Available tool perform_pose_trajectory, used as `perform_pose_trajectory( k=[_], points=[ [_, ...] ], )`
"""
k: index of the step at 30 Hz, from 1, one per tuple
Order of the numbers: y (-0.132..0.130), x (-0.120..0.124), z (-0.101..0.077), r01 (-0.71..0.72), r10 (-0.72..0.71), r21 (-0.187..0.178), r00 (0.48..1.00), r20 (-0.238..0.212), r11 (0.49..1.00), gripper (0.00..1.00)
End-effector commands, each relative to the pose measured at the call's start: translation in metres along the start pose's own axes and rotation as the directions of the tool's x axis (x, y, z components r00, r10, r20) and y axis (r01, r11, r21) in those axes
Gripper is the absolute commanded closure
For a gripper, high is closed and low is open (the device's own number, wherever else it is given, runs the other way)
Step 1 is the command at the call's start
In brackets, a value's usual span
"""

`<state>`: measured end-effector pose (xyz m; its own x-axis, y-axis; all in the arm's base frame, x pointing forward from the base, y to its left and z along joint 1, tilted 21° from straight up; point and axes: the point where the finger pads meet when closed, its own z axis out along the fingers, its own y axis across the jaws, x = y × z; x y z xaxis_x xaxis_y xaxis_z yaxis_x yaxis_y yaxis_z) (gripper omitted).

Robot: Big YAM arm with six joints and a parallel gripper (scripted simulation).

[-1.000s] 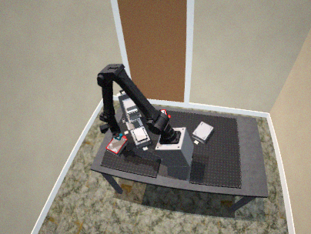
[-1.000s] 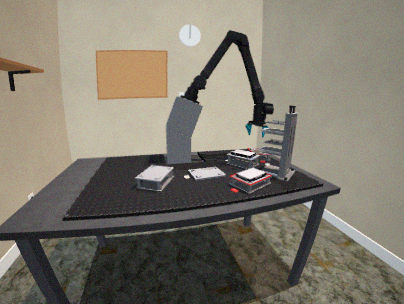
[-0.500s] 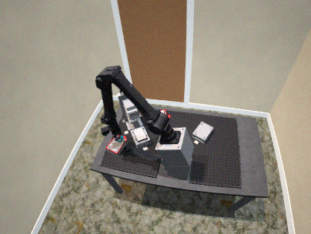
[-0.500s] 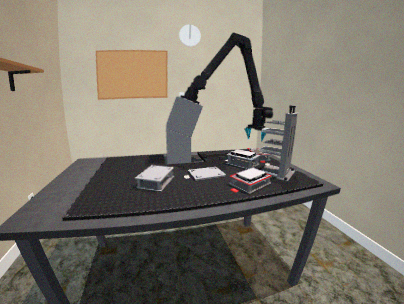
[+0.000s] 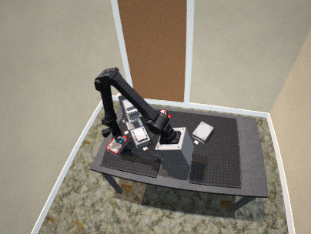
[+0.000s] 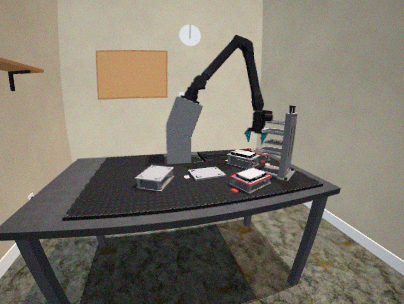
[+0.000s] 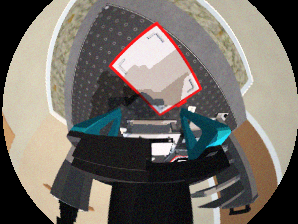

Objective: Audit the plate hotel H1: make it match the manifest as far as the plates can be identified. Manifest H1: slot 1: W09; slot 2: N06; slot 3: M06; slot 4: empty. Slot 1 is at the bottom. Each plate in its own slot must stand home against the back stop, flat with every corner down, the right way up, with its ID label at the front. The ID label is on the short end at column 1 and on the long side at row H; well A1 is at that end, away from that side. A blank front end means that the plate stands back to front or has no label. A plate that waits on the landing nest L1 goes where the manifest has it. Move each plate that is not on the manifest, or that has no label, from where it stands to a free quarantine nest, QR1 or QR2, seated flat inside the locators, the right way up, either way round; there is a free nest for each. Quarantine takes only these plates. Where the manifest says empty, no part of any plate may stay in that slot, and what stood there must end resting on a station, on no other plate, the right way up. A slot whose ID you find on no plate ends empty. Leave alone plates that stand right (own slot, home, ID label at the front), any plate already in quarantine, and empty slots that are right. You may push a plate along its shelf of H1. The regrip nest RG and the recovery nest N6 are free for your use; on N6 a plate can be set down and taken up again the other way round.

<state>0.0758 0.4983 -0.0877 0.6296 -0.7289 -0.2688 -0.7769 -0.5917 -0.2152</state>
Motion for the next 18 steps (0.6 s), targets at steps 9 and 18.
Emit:
perform_pose_trajectory(
  k=[9, 18],
  points=[
    [-0.011, -0.011, -0.003, 0.001, -0.002, 0.024, 1.0, 0.023, 1.0, 0.0],
    [-0.011, -0.011, -0.003, 0.001, -0.002, 0.024, 1.0, 0.023, 1.0, 0.0]
  ],
)
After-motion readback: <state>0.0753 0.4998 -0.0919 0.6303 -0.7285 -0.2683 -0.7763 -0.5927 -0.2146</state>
